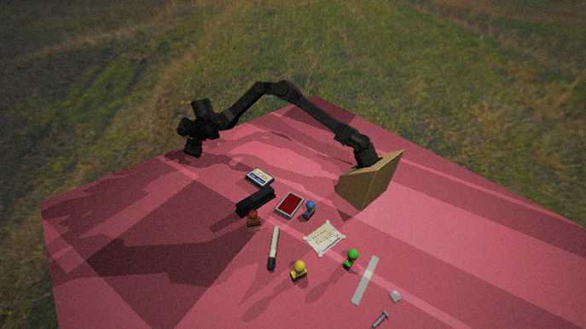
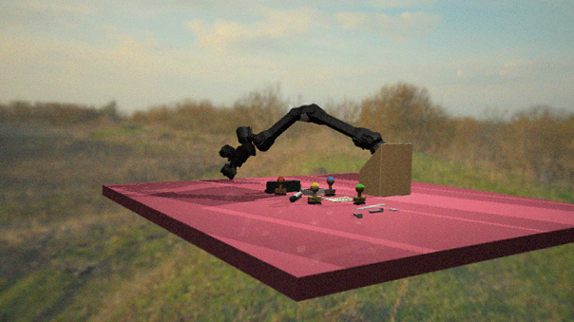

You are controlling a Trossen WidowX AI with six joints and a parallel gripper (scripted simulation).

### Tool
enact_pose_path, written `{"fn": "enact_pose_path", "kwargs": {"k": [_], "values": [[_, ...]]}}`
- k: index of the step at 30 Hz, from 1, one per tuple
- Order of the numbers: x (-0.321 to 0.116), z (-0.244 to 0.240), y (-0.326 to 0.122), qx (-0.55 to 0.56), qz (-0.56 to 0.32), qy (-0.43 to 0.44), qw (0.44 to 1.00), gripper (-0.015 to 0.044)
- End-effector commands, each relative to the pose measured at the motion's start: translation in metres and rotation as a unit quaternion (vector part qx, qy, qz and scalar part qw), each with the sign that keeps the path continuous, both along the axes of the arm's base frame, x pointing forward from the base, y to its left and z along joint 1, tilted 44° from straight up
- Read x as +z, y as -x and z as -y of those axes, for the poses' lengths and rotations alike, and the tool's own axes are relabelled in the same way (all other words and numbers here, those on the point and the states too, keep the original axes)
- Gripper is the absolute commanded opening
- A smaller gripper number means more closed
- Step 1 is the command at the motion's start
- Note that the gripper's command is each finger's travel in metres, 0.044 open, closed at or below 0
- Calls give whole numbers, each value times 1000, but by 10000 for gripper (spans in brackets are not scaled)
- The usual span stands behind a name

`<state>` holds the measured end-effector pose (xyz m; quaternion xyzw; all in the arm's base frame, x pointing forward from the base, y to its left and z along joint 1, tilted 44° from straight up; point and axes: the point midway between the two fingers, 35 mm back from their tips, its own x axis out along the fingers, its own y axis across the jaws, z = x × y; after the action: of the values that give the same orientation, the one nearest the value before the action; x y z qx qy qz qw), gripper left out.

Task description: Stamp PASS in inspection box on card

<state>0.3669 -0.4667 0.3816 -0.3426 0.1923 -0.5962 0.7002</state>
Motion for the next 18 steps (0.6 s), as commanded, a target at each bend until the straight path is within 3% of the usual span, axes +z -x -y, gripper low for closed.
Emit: {"fn": "enact_pose_path", "kwargs": {"k": [1, 9, 18], "values": [[-43, -30, -46, 49, -4, -55, 997, 218], [-130, -112, -120, 134, -23, -166, 977, 218], [-221, -217, -162, 188, -56, -284, 938, 218]]}}
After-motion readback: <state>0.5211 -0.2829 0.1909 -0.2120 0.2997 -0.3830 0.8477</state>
